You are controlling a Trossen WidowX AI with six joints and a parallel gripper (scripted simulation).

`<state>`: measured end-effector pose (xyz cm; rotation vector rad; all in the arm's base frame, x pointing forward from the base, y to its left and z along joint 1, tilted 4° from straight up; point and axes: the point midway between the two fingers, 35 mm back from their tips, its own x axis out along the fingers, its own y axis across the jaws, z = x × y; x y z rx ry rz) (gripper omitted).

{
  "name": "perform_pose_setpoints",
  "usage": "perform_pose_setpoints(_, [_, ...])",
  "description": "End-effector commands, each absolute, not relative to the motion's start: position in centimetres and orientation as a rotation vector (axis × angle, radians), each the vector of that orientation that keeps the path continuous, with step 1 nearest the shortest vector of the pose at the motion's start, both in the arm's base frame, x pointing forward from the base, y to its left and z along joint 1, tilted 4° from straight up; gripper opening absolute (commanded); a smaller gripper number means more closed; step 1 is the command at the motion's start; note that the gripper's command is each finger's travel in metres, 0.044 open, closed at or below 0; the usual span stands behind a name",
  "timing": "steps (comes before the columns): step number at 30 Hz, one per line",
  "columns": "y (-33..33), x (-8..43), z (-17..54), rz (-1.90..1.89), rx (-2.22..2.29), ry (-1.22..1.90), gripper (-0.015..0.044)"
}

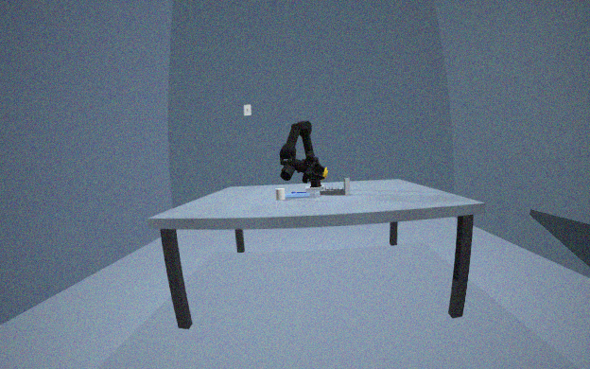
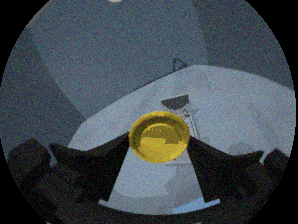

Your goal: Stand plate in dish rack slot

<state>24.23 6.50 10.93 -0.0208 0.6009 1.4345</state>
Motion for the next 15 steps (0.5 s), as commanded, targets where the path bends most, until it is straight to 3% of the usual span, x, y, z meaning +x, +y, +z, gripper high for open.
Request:
perform_pose_setpoints(1, [6.3,24.4,10.8,1.426,-0.037,0.499,0.0000])
perform_pose_setpoints(15, [4.8,25.2,10.7,1.307,-0.161,0.120,0.0000])
